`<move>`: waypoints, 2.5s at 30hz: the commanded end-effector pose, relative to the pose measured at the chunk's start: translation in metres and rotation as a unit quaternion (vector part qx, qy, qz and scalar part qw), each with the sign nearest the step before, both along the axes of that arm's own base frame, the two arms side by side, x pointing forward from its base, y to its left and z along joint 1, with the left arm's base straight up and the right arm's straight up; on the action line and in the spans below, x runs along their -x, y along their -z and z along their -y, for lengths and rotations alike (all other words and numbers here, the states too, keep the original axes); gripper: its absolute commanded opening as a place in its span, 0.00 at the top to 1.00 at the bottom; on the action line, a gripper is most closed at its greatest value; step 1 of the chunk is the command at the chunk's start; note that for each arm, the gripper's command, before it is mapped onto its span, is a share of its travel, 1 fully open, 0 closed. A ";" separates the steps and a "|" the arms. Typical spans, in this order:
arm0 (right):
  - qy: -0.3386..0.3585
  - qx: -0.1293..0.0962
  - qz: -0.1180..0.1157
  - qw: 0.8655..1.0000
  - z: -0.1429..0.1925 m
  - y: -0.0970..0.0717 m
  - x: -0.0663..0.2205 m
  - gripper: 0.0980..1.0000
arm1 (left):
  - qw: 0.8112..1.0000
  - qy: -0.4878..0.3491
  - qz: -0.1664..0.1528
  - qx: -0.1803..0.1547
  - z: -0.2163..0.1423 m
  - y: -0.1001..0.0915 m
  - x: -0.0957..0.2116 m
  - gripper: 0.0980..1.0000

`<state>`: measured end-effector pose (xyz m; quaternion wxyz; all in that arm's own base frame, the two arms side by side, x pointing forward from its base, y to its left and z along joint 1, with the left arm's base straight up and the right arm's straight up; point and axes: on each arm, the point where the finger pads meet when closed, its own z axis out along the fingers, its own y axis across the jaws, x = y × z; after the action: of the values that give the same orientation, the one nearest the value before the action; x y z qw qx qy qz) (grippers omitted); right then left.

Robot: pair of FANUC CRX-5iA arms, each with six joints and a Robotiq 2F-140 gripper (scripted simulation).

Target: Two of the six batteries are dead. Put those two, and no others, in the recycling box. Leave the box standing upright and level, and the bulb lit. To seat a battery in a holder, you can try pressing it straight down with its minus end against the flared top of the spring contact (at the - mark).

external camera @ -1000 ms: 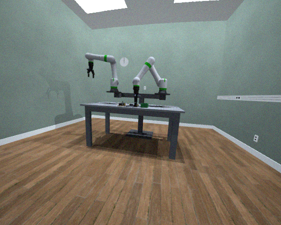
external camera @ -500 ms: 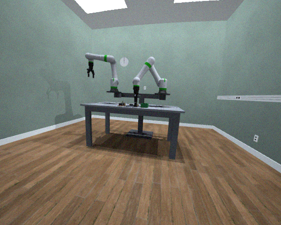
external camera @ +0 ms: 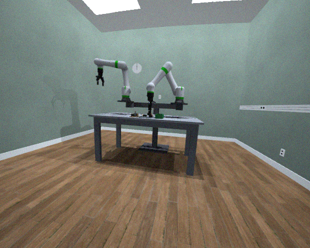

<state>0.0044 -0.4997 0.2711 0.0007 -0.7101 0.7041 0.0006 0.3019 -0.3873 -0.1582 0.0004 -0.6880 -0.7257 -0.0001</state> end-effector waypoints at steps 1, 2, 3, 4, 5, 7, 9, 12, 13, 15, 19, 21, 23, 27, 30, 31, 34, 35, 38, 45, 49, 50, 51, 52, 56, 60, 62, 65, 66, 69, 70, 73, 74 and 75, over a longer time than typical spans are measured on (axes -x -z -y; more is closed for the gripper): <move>0.000 0.001 0.000 1.000 0.000 -0.001 0.000 0.00 | 1.000 0.000 0.001 0.001 0.001 -0.011 -0.001 0.84; 0.000 0.001 0.000 1.000 0.000 -0.001 0.000 0.00 | 1.000 0.000 0.001 0.001 0.001 -0.012 -0.001 0.84; 0.000 0.001 0.000 1.000 0.000 -0.001 0.000 0.00 | 1.000 0.000 0.001 0.001 0.001 -0.013 -0.001 0.84; 0.000 0.001 0.000 1.000 0.000 -0.001 0.000 0.00 | 1.000 0.000 0.001 0.001 0.001 -0.013 -0.001 0.84; 0.000 0.001 0.000 1.000 0.000 -0.001 0.000 0.00 | 1.000 0.000 0.001 0.001 0.001 -0.013 -0.001 0.84; 0.000 0.001 0.000 1.000 0.000 -0.001 0.000 0.00 | 1.000 0.000 0.001 0.001 0.001 -0.013 -0.001 0.84; 0.000 0.001 0.000 1.000 0.000 -0.001 0.000 0.00 | 1.000 0.000 0.001 0.001 0.001 -0.018 -0.001 0.84; 0.000 0.001 0.000 1.000 0.000 -0.001 0.000 0.00 | 1.000 0.000 0.001 0.001 0.001 -0.055 -0.001 0.84; 0.000 0.001 0.000 1.000 0.000 -0.001 0.000 0.00 | 1.000 0.000 0.001 0.001 0.001 -0.055 -0.001 0.84; 0.000 0.001 0.000 1.000 0.000 -0.001 0.000 0.00 | 1.000 0.000 0.001 0.001 0.001 -0.069 -0.001 0.84; 0.000 0.001 0.000 1.000 0.000 -0.001 0.000 0.00 | 1.000 0.000 0.001 0.001 0.001 -0.085 -0.001 0.84; 0.000 0.001 0.000 1.000 0.000 -0.001 0.000 0.00 | 1.000 0.000 0.001 0.001 0.001 -0.085 -0.001 0.84; 0.000 0.001 0.000 1.000 0.000 -0.001 0.000 0.00 | 1.000 0.000 0.001 0.001 -0.003 -0.085 0.001 0.84; 0.000 0.001 0.000 1.000 0.000 -0.001 0.000 0.00 | 1.000 0.000 0.001 0.001 -0.034 -0.084 0.015 0.84; 0.000 0.001 0.000 1.000 0.000 -0.001 0.000 0.00 | 1.000 0.000 0.001 0.001 -0.060 -0.084 0.027 0.84; 0.000 0.001 0.000 1.000 0.000 -0.001 0.000 0.00 | 1.000 0.000 0.001 0.001 -0.060 -0.084 0.027 0.84; 0.000 0.001 0.000 1.000 0.000 -0.001 0.000 0.00 | 1.000 0.000 0.001 0.001 -0.100 -0.084 0.045 0.84; 0.000 0.001 0.000 1.000 0.000 -0.001 0.000 0.00 | 1.000 0.000 0.001 0.001 -0.111 -0.084 0.050 0.84; 0.000 0.001 0.000 1.000 0.000 -0.001 0.000 0.00 | 1.000 0.000 0.001 0.001 -0.133 -0.084 0.060 0.84; 0.000 0.001 0.000 1.000 0.000 -0.001 0.000 0.00 | 1.000 0.000 0.001 0.001 -0.137 -0.084 0.062 0.84; 0.000 0.001 0.000 1.000 0.000 -0.001 0.000 0.00 | 1.000 0.000 0.001 0.001 -0.137 -0.084 0.062 0.84; 0.000 0.001 0.000 1.000 0.000 -0.001 0.000 0.00 | 1.000 0.000 0.001 0.001 -0.137 -0.084 0.062 0.84; 0.000 0.001 0.000 1.000 0.000 -0.001 0.000 0.00 | 1.000 0.000 0.001 0.001 -0.137 -0.084 0.062 0.84; 0.000 0.001 0.000 1.000 0.000 -0.001 0.000 0.00 | 1.000 0.000 0.001 0.001 -0.137 -0.084 0.062 0.84; 0.000 0.001 0.000 1.000 0.000 -0.001 0.000 0.00 | 1.000 0.000 0.001 0.001 -0.137 -0.084 0.062 0.84; 0.000 0.001 0.000 1.000 0.000 -0.001 0.000 0.00 | 1.000 0.000 0.001 0.001 -0.137 -0.084 0.062 0.84; 0.000 0.001 0.000 1.000 0.000 -0.001 0.000 0.00 | 1.000 0.000 0.001 0.001 -0.137 -0.084 0.062 0.84; 0.000 0.001 0.000 1.000 0.000 -0.001 0.000 0.00 | 1.000 0.000 0.001 0.001 -0.137 -0.084 0.062 0.84; 0.000 0.001 0.000 1.000 0.000 -0.001 0.000 0.00 | 1.000 0.000 0.001 0.001 -0.137 -0.084 0.062 0.84; 0.000 0.001 0.000 1.000 0.000 -0.001 0.000 0.00 | 1.000 0.000 0.001 0.001 -0.137 -0.063 0.062 0.84; 0.000 0.001 0.000 1.000 0.000 -0.001 0.000 0.00 | 1.000 0.000 0.001 0.001 -0.137 -0.053 0.062 0.84; 0.000 0.001 0.000 1.000 0.000 -0.001 0.000 0.00 | 1.000 0.000 0.001 0.001 -0.137 -0.034 0.062 0.84; 0.000 0.001 0.000 1.000 0.000 -0.001 0.000 0.00 | 1.000 0.000 0.001 0.001 -0.137 -0.034 0.062 0.84; 0.000 0.001 0.000 1.000 0.000 -0.001 0.000 0.00 | 1.000 0.000 0.001 0.001 -0.137 -0.034 0.062 0.84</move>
<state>0.0044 -0.4997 0.2711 0.0007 -0.7101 0.7041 0.0006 0.2385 -0.2475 -0.1130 0.0010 -0.6885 -0.7253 -0.0002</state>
